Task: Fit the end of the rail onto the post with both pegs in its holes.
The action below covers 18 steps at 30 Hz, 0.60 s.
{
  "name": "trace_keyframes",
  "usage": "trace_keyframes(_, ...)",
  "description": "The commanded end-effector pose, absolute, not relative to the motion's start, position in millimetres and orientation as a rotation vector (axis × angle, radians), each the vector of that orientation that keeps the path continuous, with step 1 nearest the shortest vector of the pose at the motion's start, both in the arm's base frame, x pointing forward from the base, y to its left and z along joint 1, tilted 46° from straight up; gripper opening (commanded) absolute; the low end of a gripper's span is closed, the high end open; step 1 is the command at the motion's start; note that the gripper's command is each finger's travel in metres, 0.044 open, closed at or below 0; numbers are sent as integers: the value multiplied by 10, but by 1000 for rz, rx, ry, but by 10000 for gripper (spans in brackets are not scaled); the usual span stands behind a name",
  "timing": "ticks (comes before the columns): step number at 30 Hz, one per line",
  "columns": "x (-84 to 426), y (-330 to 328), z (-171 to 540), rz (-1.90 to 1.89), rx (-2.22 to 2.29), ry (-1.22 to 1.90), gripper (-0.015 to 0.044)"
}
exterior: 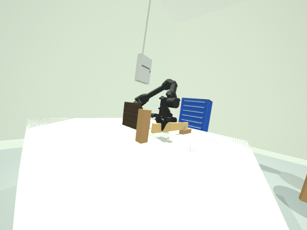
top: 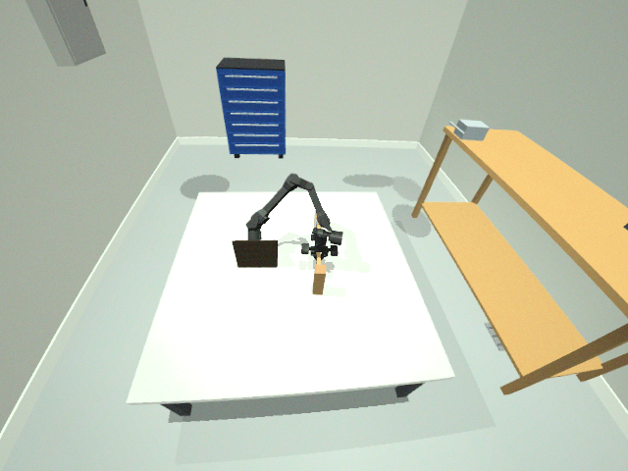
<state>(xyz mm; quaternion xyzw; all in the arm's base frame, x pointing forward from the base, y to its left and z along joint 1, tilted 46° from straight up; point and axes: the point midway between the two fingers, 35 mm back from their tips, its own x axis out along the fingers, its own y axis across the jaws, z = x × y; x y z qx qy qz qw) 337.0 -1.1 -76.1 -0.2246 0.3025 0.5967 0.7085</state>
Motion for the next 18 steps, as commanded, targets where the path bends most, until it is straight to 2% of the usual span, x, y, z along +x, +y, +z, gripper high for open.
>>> trace_keyframes(1,3373,-51,-762,1319,-502,668,0)
trace_keyframes(18,3368,-99,-788,1319,-502,668,0)
